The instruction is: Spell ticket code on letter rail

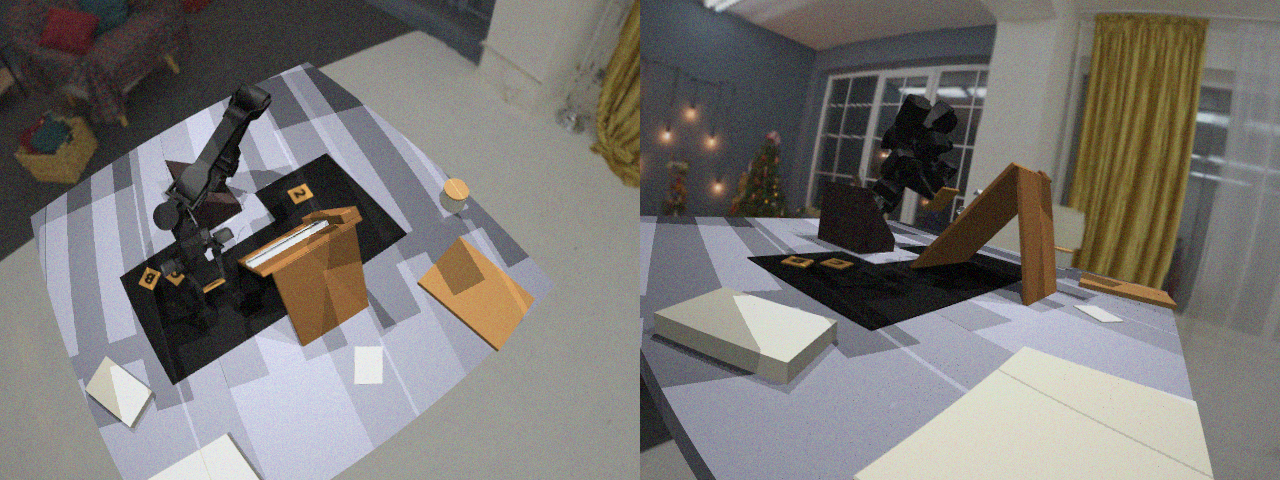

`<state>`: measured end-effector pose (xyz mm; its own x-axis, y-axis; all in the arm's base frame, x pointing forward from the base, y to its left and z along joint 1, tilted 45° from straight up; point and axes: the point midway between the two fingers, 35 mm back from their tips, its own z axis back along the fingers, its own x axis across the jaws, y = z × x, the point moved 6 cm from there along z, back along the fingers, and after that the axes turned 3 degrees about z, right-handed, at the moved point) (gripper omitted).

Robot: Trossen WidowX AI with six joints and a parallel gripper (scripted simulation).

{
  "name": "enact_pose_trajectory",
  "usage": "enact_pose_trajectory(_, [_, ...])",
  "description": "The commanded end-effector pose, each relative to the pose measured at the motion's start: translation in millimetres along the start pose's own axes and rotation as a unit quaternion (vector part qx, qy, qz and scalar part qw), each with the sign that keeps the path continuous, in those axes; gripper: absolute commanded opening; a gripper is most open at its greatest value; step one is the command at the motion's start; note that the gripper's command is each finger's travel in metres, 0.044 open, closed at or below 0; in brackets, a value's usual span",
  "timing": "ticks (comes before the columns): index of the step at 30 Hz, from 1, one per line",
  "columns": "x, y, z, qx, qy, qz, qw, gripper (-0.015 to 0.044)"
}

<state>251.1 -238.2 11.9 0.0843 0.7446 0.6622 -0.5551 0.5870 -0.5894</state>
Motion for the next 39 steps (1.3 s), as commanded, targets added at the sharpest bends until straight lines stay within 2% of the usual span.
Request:
enact_pose_trajectory(1, [1, -1, 1, -0.002, -0.001, 0.000, 1.000, 0.0000])
enact_pose_trajectory(39, [13, -3, 1, -0.002, -0.002, 0.000, 1.000, 0.0000])
